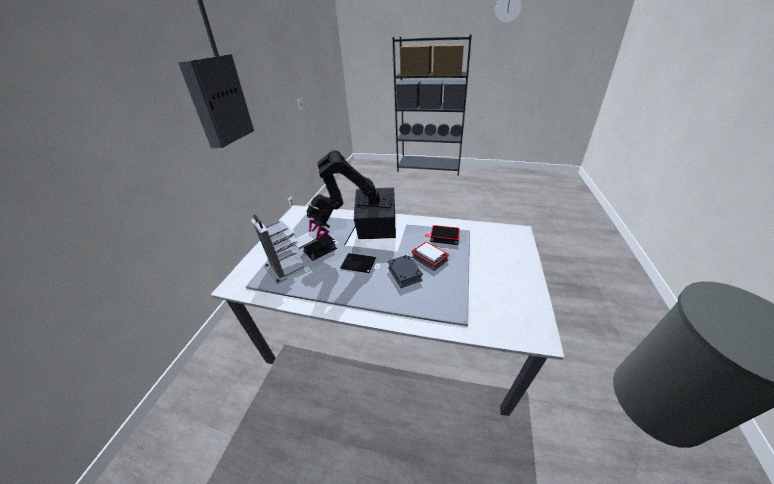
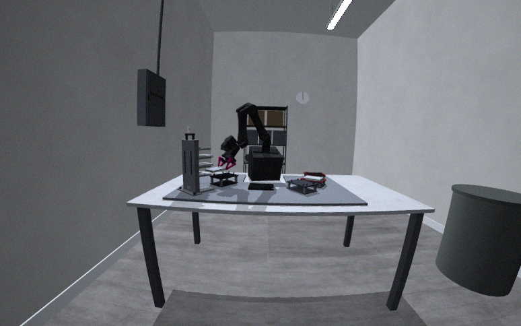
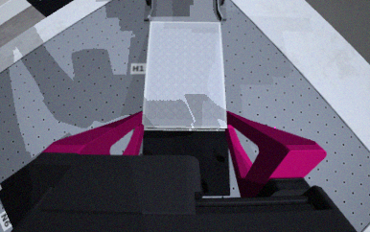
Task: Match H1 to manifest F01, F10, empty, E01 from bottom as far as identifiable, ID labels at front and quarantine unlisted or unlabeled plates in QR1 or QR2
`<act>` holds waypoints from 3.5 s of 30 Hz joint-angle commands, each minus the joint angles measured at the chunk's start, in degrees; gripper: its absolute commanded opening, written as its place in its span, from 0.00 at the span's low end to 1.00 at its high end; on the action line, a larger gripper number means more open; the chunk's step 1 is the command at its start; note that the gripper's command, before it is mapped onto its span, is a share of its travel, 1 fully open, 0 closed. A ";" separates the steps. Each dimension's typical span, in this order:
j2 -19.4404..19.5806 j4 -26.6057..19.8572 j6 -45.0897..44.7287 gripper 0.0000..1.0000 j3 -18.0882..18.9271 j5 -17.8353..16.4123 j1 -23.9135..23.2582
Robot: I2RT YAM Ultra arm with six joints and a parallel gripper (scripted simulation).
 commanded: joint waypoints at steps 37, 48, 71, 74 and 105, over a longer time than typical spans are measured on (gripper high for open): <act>-0.42 -3.45 1.33 0.86 5.03 1.52 1.66; -0.33 -3.37 1.34 0.86 5.04 1.53 1.68; 0.98 -4.73 2.13 0.86 8.10 2.47 2.85; 1.14 -4.95 2.23 0.86 8.54 2.60 3.00; 2.83 -6.90 3.11 0.86 12.58 3.68 4.34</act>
